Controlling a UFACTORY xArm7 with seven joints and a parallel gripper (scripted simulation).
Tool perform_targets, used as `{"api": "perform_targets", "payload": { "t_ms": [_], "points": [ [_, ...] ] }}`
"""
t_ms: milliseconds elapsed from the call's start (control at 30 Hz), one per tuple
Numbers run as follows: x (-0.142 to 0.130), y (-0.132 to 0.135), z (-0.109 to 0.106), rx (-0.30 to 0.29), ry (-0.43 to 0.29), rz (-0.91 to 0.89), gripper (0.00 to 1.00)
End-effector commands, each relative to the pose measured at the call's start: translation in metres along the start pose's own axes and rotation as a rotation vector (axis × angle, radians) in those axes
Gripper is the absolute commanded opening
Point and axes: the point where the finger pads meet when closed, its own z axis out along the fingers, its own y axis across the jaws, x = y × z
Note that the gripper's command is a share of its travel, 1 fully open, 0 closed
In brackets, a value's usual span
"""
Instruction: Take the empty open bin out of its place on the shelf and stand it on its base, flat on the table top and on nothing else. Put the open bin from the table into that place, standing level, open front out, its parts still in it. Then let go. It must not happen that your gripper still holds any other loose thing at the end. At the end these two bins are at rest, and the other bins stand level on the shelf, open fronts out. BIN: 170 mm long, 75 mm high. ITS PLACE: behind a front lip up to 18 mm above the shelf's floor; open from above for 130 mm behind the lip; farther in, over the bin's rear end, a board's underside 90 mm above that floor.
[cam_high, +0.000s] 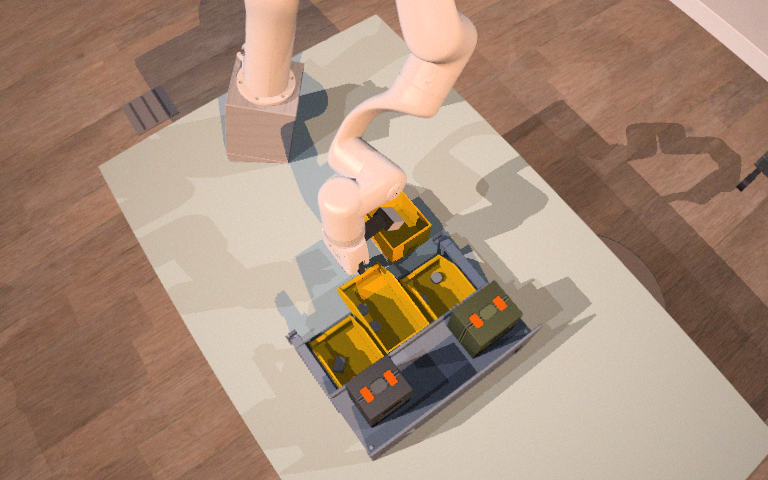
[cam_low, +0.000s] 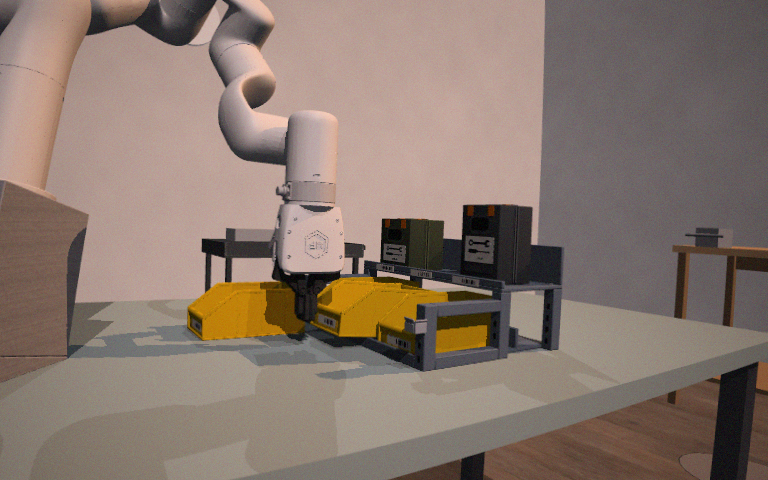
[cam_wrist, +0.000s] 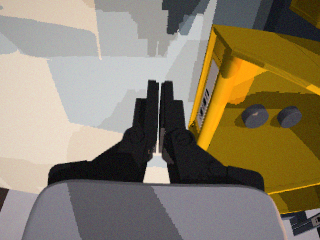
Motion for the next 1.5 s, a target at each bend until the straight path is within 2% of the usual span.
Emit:
{"api": "perform_targets", "payload": {
  "t_ms": [0, 367, 1467],
  "points": [
    [-0.0012, 0.0021, 0.0112, -0.005, -0.001, 0.000, 0.00],
    [-0.0013, 0.0021, 0.0189, -0.005, -0.001, 0.000, 0.00],
    [-0.0020, 0.0033, 0.0190, -0.005, -0.001, 0.000, 0.00]
  ]
}}
